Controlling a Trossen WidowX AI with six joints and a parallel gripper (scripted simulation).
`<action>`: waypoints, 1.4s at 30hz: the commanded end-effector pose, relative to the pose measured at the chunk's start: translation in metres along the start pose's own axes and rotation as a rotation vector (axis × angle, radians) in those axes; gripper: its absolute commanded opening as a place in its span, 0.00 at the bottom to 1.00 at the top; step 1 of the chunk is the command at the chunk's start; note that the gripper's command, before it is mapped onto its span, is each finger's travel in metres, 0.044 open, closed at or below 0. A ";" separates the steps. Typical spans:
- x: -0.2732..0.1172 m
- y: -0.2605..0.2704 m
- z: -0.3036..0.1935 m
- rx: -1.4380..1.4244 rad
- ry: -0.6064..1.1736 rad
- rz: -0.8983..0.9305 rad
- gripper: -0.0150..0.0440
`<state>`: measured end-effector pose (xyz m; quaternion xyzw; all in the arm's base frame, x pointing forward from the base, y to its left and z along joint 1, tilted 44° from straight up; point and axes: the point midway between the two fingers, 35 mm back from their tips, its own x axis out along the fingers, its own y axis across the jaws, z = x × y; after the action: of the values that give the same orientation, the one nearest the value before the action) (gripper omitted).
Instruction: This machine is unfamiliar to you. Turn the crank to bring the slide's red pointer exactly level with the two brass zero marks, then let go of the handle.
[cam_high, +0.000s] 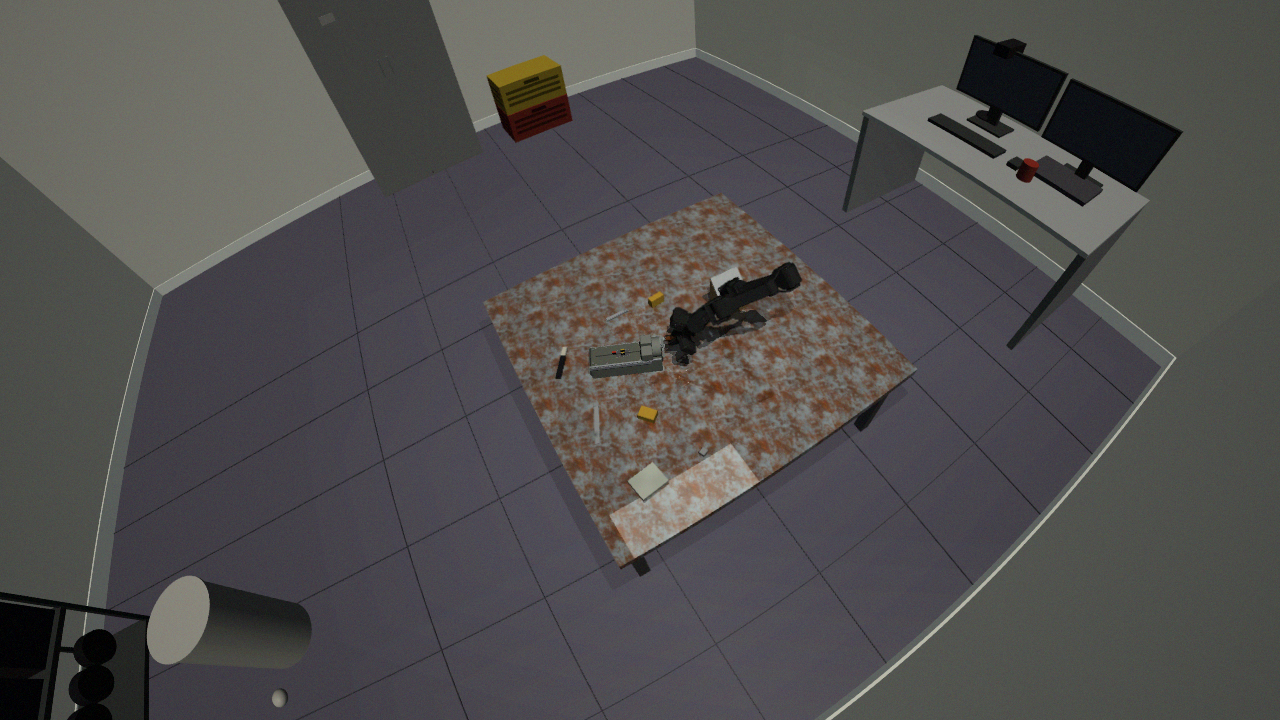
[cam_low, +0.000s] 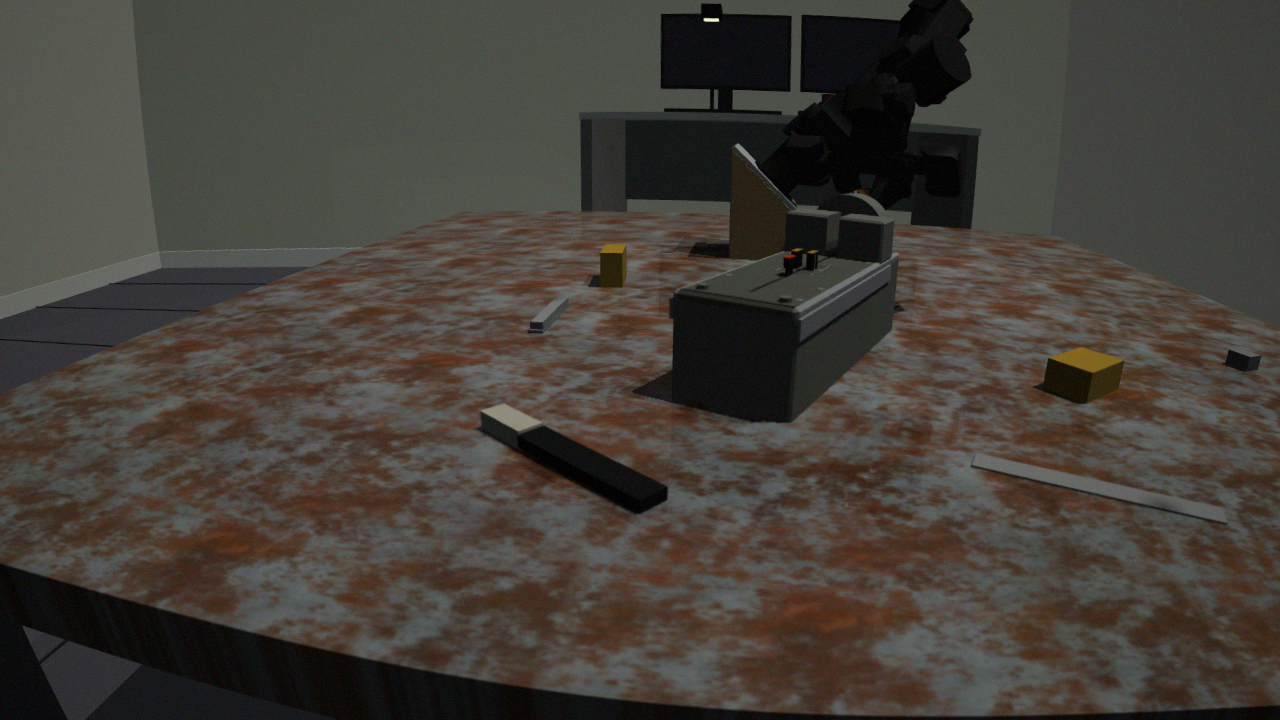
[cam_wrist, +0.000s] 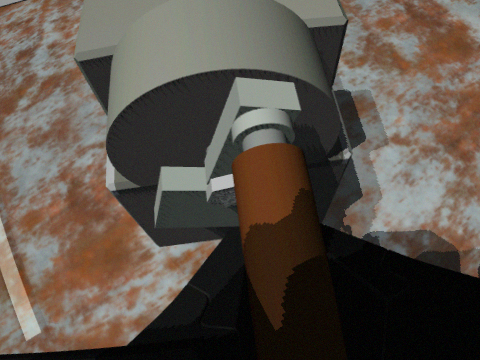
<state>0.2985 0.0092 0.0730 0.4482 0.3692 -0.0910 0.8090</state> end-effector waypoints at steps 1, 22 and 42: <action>0.002 -0.009 -0.002 0.006 0.003 -0.026 0.25; 0.004 -0.011 -0.004 0.006 0.003 -0.026 0.25; 0.008 -0.016 -0.008 0.006 0.003 -0.027 0.25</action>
<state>0.2950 0.0077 0.0624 0.4475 0.3683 -0.0956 0.8093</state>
